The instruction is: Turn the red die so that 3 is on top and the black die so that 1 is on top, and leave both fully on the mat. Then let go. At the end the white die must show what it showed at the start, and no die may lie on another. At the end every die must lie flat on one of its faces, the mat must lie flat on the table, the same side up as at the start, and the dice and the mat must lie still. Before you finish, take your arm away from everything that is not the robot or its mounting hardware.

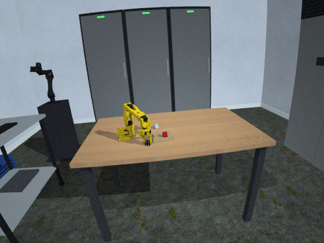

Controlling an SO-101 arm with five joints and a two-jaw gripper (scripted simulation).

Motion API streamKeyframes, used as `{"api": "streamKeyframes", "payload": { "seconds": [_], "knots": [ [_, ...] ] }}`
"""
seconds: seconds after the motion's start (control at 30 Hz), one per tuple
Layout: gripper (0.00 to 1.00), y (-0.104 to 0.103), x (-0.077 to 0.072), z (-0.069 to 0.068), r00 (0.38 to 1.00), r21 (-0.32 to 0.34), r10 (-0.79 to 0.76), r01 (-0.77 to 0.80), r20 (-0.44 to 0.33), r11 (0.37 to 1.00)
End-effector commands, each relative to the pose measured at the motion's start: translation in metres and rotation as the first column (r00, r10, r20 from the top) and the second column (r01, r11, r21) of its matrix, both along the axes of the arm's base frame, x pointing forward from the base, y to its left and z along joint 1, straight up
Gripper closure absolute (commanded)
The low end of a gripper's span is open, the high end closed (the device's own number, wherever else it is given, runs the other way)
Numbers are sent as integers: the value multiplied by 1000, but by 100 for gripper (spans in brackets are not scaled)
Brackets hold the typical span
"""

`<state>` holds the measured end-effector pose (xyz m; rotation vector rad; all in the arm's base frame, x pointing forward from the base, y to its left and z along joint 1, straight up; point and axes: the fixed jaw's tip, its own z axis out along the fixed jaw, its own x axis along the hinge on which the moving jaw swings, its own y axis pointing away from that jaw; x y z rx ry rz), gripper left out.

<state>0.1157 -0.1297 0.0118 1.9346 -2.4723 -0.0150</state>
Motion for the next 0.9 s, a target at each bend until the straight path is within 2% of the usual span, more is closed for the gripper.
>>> {"api": "streamKeyframes", "payload": {
  "seconds": [0.0,0.3,0.57,0.63,0.87],
  "knots": [
    [100,-3,6,5,1000,-22,-1,1,22,1000],
    [100,-4,6,9,1000,-22,-1,1,22,1000],
    [100,-4,5,30,1000,-22,-1,1,22,1000],
    [100,-4,5,30,1000,-22,-1,1,22,1000],
    [100,-3,2,49,1000,-22,-1,1,22,1000]
  ]
}}
